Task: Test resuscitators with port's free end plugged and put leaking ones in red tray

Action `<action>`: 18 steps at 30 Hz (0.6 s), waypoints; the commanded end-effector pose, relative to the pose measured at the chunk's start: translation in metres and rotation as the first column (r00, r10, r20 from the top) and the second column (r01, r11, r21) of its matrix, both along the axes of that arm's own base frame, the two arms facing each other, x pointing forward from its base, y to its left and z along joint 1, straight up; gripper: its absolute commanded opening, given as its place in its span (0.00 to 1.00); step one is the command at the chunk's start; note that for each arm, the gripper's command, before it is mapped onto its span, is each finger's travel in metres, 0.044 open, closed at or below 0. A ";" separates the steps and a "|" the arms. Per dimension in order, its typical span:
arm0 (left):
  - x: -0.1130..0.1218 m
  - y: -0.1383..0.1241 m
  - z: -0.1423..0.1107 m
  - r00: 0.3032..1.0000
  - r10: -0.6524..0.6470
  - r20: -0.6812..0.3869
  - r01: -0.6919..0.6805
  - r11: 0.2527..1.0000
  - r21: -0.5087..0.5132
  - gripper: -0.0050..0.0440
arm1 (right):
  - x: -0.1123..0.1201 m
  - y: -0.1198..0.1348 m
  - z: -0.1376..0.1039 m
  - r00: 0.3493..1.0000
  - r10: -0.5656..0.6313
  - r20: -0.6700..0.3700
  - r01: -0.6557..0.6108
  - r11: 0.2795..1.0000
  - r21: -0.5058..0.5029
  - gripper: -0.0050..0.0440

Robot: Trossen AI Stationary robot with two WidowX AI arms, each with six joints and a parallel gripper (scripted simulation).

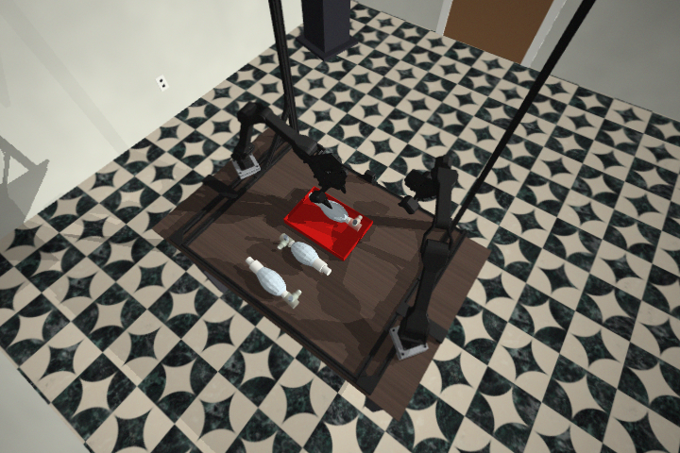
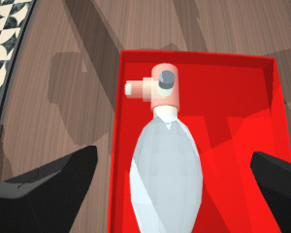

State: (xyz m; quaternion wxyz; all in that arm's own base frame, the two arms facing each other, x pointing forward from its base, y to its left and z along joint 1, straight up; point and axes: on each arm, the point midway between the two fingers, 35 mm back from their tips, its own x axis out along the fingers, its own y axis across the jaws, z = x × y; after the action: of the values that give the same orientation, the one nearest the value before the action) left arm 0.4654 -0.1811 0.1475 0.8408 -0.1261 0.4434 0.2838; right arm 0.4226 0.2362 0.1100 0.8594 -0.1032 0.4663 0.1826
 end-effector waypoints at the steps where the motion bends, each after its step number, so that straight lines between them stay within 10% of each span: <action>1: 0.000 0.000 0.000 1.000 0.000 0.000 0.000 1.000 0.000 1.00 | -0.013 0.005 0.006 1.000 0.000 -0.004 0.000 1.000 -0.001 1.00; 11: 0.000 0.000 0.000 1.000 0.000 0.000 0.000 1.000 0.000 1.00 | -0.146 0.025 0.048 1.000 -0.004 -0.019 0.003 1.000 -0.007 1.00; 18: 0.000 0.000 0.000 1.000 0.000 0.000 0.000 1.000 0.000 1.00 | -0.150 0.028 0.054 1.000 0.002 -0.010 -0.002 1.000 0.006 1.00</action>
State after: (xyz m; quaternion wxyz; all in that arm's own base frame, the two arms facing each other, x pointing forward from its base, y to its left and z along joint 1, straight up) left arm 0.4654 -0.1811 0.1475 0.8408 -0.1261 0.4434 0.2838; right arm 0.2825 0.2648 0.1616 0.8573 -0.1000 0.4703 0.1842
